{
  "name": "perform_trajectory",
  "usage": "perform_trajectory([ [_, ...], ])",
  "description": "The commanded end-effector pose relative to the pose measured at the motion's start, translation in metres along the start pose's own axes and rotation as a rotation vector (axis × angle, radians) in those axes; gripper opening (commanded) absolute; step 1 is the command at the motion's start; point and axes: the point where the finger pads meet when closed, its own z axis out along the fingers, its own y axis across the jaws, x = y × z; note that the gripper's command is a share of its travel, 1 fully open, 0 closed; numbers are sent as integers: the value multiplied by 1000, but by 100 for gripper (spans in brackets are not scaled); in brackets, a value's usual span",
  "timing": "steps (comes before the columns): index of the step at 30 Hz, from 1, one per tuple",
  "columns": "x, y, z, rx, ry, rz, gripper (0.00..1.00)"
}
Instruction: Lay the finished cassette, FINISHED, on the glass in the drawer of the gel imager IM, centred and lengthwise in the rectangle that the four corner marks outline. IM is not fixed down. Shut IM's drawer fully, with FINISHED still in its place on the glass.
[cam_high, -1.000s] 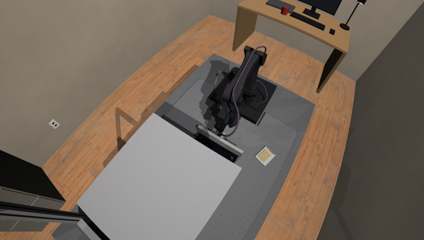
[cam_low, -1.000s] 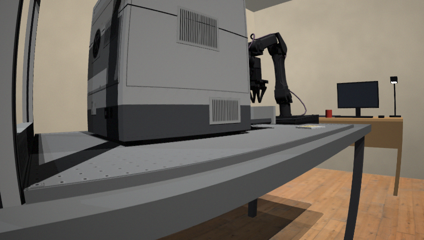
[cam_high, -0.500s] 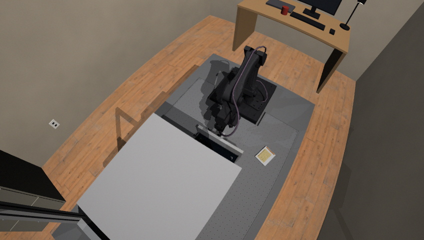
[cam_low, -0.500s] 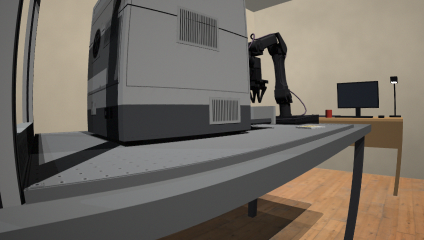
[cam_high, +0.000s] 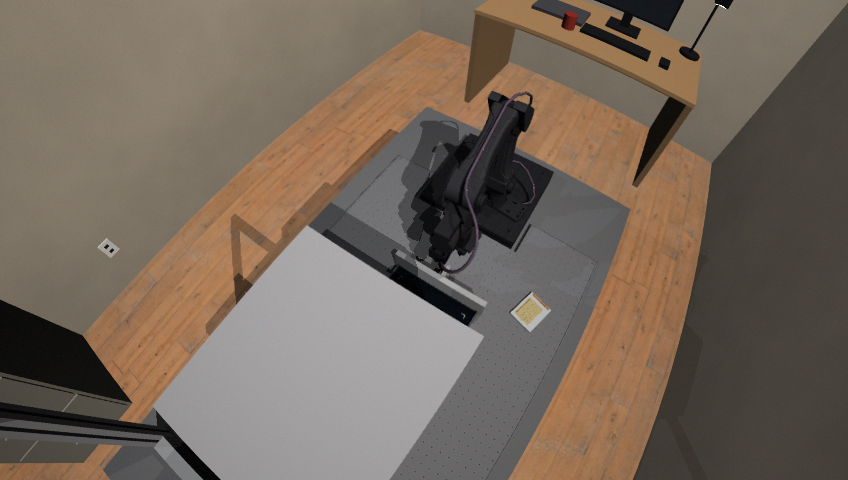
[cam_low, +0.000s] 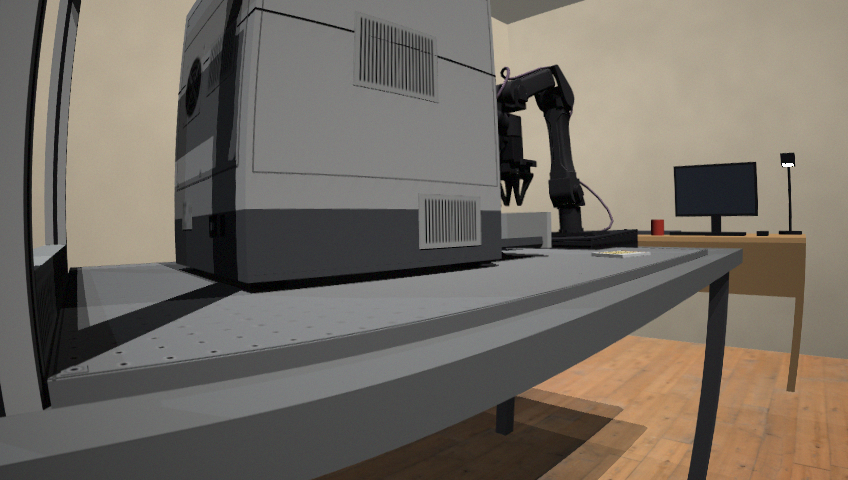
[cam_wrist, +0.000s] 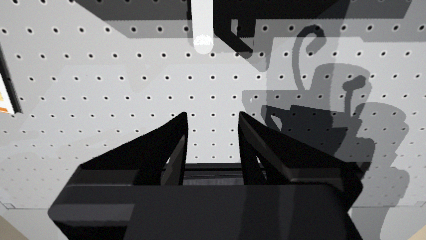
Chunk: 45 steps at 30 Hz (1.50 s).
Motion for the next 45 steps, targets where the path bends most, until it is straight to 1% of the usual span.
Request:
perform_trajectory([
  [1, -15, 0, -12, 1, -64, -7, 35],
  [15, -15, 0, -12, 1, -64, -7, 35],
  [18, -1, 17, 7, 7, 0, 93, 35],
  [21, 0, 31, 9, 11, -2, 193, 35],
  [23, -7, 42, 3, 2, -33, 261, 35],
  [28, -11, 69, 3, -4, -44, 269, 35],
  [30, -11, 69, 3, -4, -44, 269, 35],
  [31, -11, 74, 2, -8, -50, 269, 35],
  [32, -10, 79, 5, -5, -43, 269, 35],
  [45, -7, 145, 14, -12, -43, 269, 35],
])
